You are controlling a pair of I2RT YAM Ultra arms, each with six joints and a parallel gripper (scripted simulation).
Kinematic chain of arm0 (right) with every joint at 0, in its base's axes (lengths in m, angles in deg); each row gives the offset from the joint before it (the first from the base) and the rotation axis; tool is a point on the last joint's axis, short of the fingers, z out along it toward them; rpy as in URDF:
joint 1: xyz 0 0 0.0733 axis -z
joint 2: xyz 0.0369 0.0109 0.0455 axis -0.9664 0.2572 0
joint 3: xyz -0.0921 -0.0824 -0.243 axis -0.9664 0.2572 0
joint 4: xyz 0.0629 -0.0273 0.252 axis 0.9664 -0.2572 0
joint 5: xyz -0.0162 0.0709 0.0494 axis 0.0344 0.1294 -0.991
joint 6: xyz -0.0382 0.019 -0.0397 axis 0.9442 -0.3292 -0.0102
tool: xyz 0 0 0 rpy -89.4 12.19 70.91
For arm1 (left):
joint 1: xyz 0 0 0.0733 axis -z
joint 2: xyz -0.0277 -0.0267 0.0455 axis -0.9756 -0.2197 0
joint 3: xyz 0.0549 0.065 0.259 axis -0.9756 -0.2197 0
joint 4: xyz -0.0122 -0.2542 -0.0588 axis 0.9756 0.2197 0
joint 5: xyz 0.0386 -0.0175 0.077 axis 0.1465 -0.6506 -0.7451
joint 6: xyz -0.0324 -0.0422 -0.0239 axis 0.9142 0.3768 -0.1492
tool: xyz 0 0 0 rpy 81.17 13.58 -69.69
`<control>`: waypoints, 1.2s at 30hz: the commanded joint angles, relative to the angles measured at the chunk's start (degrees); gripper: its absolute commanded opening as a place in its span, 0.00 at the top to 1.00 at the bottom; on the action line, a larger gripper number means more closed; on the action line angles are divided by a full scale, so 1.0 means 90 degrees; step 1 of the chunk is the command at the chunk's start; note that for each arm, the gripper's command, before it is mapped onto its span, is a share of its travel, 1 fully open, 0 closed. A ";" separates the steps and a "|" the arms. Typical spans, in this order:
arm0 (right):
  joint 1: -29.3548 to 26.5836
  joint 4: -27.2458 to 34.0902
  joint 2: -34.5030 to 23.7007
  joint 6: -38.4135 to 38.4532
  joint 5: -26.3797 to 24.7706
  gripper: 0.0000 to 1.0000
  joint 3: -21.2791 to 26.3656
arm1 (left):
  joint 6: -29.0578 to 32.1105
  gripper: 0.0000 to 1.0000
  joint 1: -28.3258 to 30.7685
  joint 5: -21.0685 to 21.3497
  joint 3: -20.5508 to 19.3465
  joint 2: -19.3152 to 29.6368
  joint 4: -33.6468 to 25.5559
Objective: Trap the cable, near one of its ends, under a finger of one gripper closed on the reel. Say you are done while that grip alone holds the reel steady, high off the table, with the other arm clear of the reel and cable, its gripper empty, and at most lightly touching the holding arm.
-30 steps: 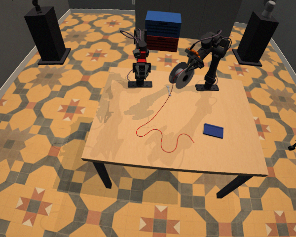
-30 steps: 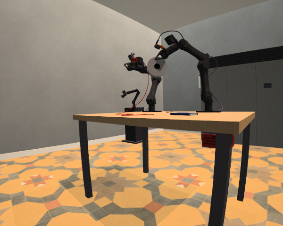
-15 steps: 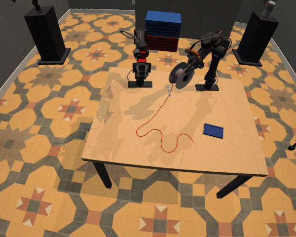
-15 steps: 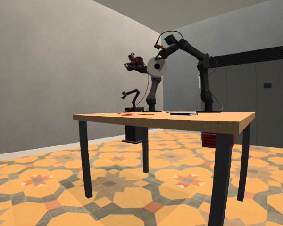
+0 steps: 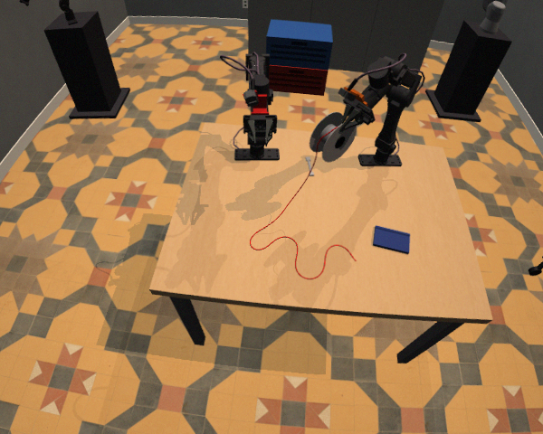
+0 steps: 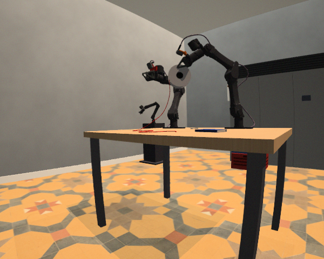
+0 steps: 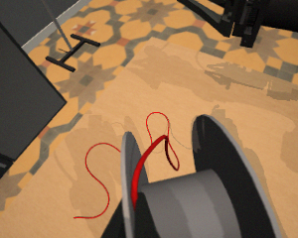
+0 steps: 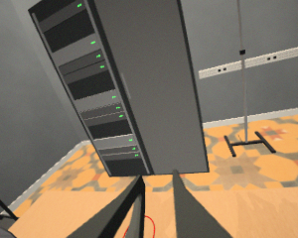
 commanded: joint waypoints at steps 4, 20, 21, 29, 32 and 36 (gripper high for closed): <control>0.0081 0.0105 -0.0134 0.0087 -0.0038 0.70 0.0073 | 0.0105 1.00 0.0071 0.0014 0.0426 -0.0064 -0.0124; 0.0081 0.0105 -0.0134 0.0087 -0.0038 0.70 0.0073 | 0.0104 1.00 0.0070 0.0016 0.0559 -0.0028 -0.0085; 0.0081 0.0105 -0.0134 0.0087 -0.0038 0.70 0.0073 | 0.0104 1.00 0.0070 0.0016 0.0557 -0.0029 -0.0084; 0.0081 0.0105 -0.0134 0.0087 -0.0038 0.70 0.0073 | 0.0104 1.00 0.0069 0.0016 0.0574 -0.0026 -0.0085; 0.0081 0.0105 -0.0134 0.0087 -0.0038 0.70 0.0073 | 0.0104 1.00 0.0069 0.0016 0.0574 -0.0026 -0.0085; 0.0081 0.0105 -0.0134 0.0087 -0.0038 0.70 0.0073 | 0.0104 1.00 0.0069 0.0016 0.0574 -0.0026 -0.0085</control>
